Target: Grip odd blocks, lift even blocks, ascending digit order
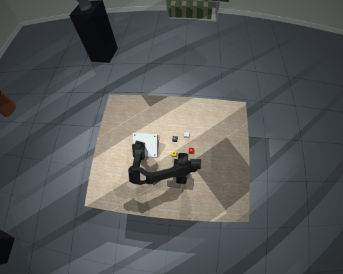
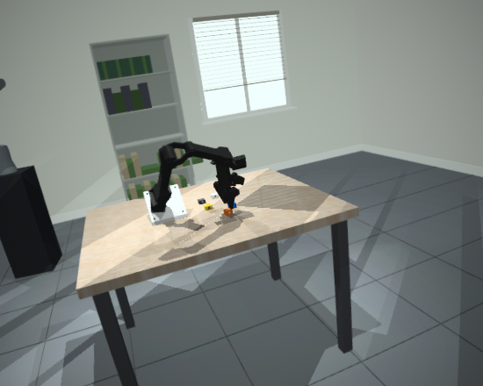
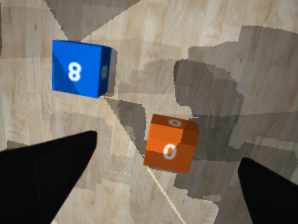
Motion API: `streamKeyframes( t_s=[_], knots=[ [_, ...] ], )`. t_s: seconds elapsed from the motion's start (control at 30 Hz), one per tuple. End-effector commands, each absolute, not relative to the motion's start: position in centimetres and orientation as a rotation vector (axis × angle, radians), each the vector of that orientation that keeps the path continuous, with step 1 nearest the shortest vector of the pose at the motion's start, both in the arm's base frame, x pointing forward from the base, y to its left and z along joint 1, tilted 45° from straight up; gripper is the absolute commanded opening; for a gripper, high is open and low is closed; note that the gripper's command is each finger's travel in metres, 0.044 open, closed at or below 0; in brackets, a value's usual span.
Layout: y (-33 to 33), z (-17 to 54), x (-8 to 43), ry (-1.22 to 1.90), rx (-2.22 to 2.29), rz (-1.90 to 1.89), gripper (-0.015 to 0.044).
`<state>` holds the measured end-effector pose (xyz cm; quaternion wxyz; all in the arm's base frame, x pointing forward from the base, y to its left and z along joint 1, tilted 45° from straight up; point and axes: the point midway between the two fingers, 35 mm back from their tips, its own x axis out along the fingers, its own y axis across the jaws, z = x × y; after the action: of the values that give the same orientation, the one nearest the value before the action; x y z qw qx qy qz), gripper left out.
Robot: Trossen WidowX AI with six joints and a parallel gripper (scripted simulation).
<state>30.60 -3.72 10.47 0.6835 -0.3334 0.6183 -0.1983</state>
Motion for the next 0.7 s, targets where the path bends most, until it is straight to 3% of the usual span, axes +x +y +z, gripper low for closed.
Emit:
streamKeyframes(
  t_s=[0.0, 0.37, 0.67],
  knots=[
    [-3.1, 11.4, 30.5, 1.376, -0.744, -0.451, 0.04],
    [2.5, 17.1, 29.2, 1.379, -0.743, -0.449, 0.012],
    [3.5, 16.2, 29.1, 1.38, -0.739, -0.44, 0.012]
  ],
)
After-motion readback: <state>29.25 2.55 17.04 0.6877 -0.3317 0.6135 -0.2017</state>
